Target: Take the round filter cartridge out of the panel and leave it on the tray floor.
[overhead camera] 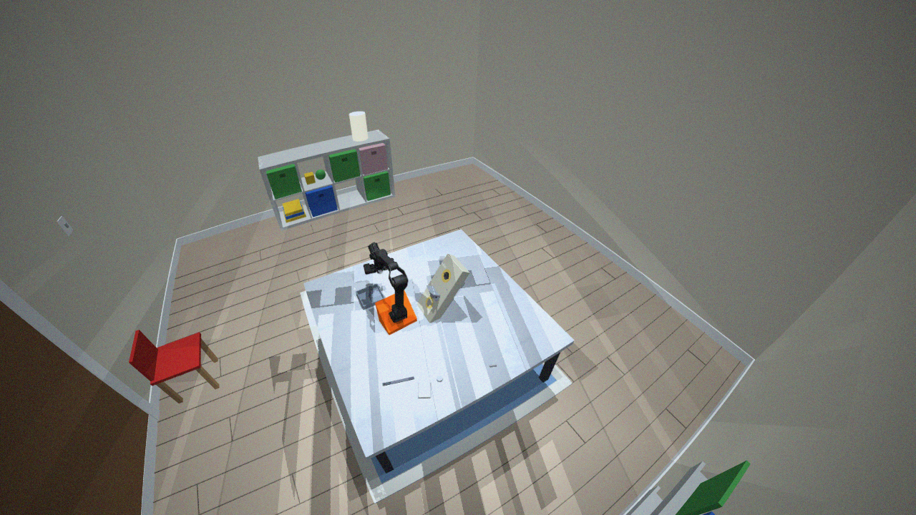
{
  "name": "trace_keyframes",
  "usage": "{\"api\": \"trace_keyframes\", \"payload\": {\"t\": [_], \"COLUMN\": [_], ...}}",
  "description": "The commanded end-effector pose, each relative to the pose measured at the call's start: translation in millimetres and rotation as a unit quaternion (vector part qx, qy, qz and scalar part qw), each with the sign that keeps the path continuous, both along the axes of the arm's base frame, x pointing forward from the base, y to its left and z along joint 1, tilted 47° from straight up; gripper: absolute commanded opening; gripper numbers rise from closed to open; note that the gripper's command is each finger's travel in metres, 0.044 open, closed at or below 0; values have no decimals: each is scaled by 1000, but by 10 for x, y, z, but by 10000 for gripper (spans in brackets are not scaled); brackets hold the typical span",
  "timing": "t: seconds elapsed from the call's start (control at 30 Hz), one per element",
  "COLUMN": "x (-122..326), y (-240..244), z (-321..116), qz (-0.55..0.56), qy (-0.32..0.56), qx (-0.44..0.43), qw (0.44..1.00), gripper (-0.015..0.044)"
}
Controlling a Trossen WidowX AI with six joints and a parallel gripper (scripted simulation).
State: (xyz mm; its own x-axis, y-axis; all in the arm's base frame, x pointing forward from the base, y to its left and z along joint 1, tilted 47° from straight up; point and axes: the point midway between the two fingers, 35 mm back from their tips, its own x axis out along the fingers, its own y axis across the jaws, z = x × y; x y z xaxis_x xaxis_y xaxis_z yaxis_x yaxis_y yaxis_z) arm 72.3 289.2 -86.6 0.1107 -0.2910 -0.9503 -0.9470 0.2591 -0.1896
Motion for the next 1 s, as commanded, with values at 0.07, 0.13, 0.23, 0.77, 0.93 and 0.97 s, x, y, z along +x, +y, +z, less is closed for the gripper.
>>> {"api": "trace_keyframes", "payload": {"t": [0.07,0.13,0.23,0.77,0.93,0.97], "x": [-329,-446,-617,-932,-949,-951], "y": [-112,-173,-277,-728,-965,-1006], "z": [-227,-303,-408,-837,-1042,-1071], "qz": [46,62,86,129,129,129], "qy": [45,61,86,131,131,131], "qx": [6,7,8,9,9,9], "qw": [998,996,993,983,983,983], "gripper": [0,0,0,0,0,0]}}
